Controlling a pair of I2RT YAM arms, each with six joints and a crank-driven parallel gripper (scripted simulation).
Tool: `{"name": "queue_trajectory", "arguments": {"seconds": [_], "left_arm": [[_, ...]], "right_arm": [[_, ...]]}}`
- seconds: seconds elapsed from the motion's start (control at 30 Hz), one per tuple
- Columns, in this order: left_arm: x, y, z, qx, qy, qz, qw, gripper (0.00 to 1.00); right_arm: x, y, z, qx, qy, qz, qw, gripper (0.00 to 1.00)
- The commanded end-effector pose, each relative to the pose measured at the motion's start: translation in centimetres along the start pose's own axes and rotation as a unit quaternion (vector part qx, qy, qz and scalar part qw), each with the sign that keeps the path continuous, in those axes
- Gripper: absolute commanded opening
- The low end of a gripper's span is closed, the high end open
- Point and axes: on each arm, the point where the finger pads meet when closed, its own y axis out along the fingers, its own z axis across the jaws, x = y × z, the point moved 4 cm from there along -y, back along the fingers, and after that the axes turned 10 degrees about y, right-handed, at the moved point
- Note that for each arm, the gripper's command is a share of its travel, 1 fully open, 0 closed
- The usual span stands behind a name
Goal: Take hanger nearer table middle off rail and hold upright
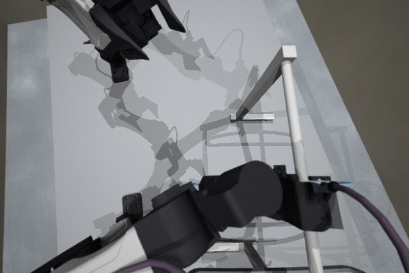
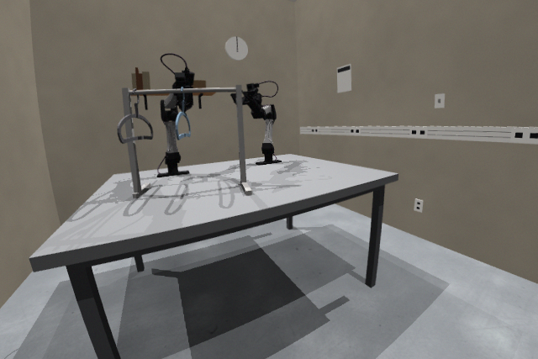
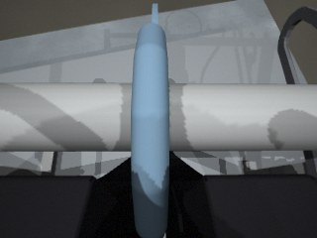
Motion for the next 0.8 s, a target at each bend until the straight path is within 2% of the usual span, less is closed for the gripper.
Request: {"name": "queue_trajectory", "arguments": {"seconds": [0.0,0.23,0.43,0.77], "left_arm": [[1.8,0.8,-0.1,-0.004,0.001,-0.026,1.0,1.0],[1.8,0.8,-0.1,-0.004,0.001,-0.026,1.0,1.0],[1.8,0.8,-0.1,-0.004,0.001,-0.026,1.0,1.0],[1.8,0.8,-0.1,-0.004,0.001,-0.026,1.0,1.0]], "right_arm": [[1.4,-0.4,0.4,0.007,0.004,-0.008,1.0,0.0],[4.1,-1.5,0.8,0.006,0.005,-0.009,1.0,0.0],[3.9,-2.7,0.6,0.003,0.008,-0.012,1.0,0.0],[2.9,-6.9,0.1,0.006,0.006,-0.01,1.0,0.0]]}}
